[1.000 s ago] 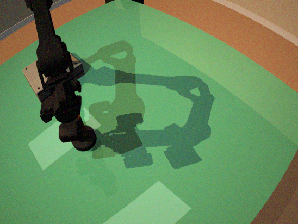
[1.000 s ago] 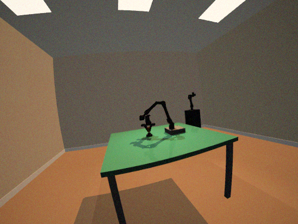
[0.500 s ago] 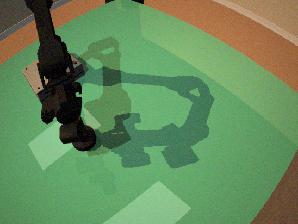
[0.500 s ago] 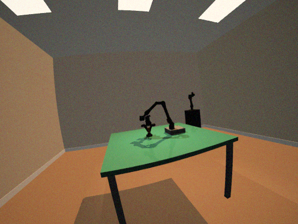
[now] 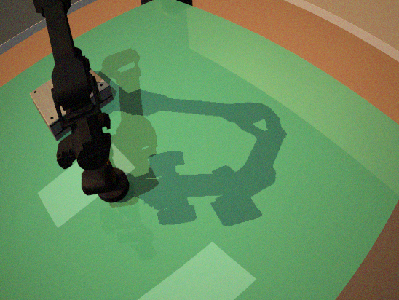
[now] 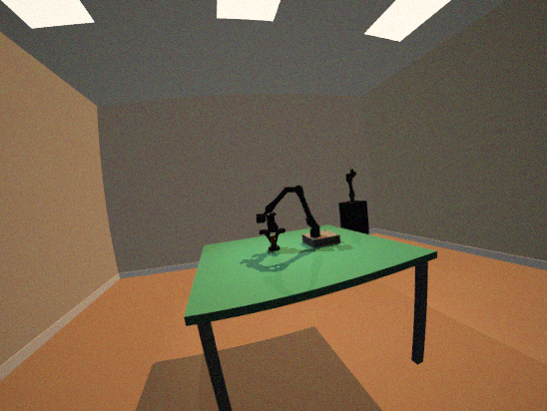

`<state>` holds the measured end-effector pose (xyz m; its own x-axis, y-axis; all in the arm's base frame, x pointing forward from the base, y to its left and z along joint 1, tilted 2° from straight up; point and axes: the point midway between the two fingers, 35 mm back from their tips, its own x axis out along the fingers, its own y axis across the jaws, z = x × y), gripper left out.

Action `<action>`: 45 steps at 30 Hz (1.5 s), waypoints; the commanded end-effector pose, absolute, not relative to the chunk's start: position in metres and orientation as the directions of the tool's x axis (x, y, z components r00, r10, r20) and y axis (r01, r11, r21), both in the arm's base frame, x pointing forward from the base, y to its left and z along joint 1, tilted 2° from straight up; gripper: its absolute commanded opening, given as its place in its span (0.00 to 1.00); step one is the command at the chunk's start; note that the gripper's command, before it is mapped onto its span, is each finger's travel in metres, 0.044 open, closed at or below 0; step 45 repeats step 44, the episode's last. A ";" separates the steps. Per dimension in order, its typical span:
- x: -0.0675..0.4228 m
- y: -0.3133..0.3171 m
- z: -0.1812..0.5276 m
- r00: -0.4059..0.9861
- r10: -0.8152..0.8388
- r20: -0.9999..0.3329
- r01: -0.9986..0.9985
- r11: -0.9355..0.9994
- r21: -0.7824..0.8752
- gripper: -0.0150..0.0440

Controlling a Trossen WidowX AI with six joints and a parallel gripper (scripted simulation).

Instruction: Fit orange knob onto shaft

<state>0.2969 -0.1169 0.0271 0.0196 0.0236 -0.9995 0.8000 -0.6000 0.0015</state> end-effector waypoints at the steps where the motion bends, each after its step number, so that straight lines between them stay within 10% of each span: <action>1: 0.297 -0.117 0.027 0.020 0.023 -1.000 0.800 -0.600 0.002 0.25; 4: 0.297 -0.117 0.027 0.020 0.023 -1.000 0.800 -0.600 0.002 0.25; 21: 0.297 -0.117 0.027 0.020 0.023 -1.000 0.800 -0.600 0.002 1.00; 45: 0.300 -0.121 0.123 0.021 0.023 -1.000 0.800 -0.600 0.003 1.00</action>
